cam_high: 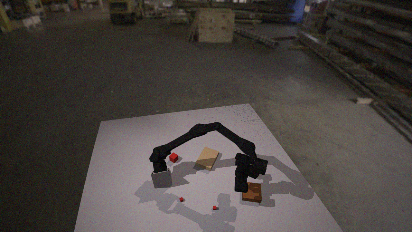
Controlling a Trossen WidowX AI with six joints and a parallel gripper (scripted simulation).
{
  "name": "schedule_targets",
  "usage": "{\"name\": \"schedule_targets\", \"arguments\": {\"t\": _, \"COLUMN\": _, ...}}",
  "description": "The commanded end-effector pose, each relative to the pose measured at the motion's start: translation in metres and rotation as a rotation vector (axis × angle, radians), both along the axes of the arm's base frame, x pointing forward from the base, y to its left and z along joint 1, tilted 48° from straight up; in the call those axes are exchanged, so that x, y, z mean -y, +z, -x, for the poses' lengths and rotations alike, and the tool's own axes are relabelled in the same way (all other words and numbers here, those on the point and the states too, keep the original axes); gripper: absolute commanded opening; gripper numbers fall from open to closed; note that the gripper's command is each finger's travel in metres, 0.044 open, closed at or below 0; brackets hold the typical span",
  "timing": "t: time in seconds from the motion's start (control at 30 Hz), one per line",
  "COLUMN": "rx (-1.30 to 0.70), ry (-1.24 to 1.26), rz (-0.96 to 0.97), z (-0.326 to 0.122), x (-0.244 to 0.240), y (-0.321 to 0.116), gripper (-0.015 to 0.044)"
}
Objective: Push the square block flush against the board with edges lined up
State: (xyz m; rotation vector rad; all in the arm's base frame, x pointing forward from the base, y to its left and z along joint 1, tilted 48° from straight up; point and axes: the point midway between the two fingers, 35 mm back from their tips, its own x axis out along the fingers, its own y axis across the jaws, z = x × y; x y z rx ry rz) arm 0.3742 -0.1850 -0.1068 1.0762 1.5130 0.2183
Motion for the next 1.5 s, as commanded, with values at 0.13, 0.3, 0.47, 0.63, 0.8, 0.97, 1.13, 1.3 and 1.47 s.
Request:
{"name": "schedule_targets", "arguments": {"t": 0.13, "rx": -0.011, "ry": -0.003, "rz": -0.005, "z": 0.01, "x": -0.004, "y": 0.003, "gripper": 0.0}}
{"name": "schedule_targets", "arguments": {"t": 0.3, "rx": -0.019, "ry": -0.004, "rz": -0.011, "z": 0.016, "x": -0.007, "y": 0.005, "gripper": 0.0}}
{"name": "schedule_targets", "arguments": {"t": 0.47, "rx": -0.021, "ry": -0.005, "rz": -0.01, "z": 0.017, "x": 0.025, "y": 0.032, "gripper": 0.0}}
{"name": "schedule_targets", "arguments": {"t": 0.63, "rx": -0.021, "ry": -0.005, "rz": -0.01, "z": 0.019, "x": 0.031, "y": 0.038, "gripper": 0.0}}
{"name": "schedule_targets", "arguments": {"t": 0.8, "rx": -0.021, "ry": -0.005, "rz": -0.01, "z": 0.019, "x": 0.031, "y": 0.038, "gripper": 0.0}}
{"name": "schedule_targets", "arguments": {"t": 0.97, "rx": -0.021, "ry": -0.005, "rz": -0.01, "z": 0.019, "x": 0.031, "y": 0.038, "gripper": 0.0}}
{"name": "schedule_targets", "arguments": {"t": 1.13, "rx": -0.021, "ry": -0.005, "rz": -0.01, "z": 0.019, "x": 0.031, "y": 0.038, "gripper": 0.0}}
{"name": "schedule_targets", "arguments": {"t": 1.3, "rx": -0.021, "ry": -0.005, "rz": -0.01, "z": 0.019, "x": 0.031, "y": 0.038, "gripper": 0.0}}
{"name": "schedule_targets", "arguments": {"t": 1.47, "rx": -0.021, "ry": -0.005, "rz": -0.01, "z": 0.019, "x": 0.031, "y": 0.038, "gripper": 0.0}}
